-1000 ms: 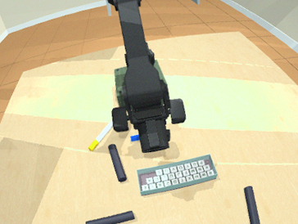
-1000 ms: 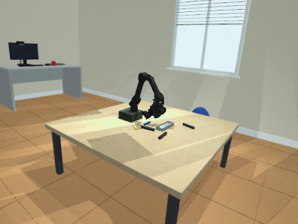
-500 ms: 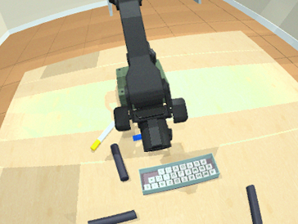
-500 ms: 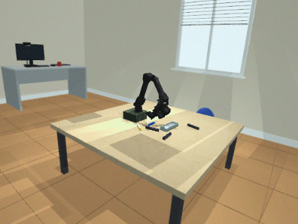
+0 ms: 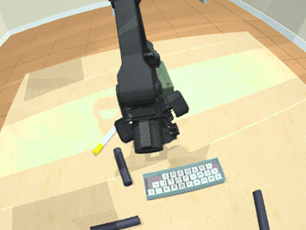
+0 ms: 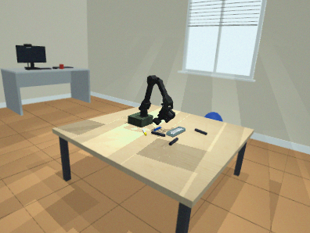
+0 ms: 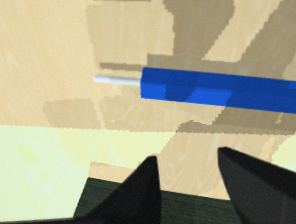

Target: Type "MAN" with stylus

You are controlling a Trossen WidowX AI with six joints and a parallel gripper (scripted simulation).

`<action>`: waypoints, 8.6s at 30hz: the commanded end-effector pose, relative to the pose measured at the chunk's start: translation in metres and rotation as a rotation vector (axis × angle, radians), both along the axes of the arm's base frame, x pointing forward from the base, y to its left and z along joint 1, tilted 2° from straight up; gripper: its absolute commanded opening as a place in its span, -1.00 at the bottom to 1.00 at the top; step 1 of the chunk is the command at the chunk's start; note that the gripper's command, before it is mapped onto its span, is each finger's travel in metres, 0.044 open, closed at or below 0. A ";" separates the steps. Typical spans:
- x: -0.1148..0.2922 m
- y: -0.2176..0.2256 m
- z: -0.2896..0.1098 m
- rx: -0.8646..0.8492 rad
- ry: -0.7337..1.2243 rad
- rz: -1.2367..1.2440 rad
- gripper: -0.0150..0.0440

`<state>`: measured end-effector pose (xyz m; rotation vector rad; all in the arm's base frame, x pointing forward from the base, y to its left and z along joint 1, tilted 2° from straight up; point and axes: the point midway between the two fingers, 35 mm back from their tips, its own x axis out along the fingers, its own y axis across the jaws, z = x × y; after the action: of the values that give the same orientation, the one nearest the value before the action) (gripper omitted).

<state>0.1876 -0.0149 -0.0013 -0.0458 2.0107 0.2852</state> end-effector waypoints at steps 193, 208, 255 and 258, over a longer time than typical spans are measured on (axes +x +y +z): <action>0.057 0.007 0.033 0.609 -0.564 0.178 -0.49; 0.084 0.018 0.041 0.579 -0.383 -0.301 -0.49; 0.159 0.059 0.069 0.285 0.576 -1.608 -0.49; 0.160 0.059 0.069 0.277 0.593 -1.623 -0.49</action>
<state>0.3434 0.0432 0.0662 1.8566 1.8736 -0.4915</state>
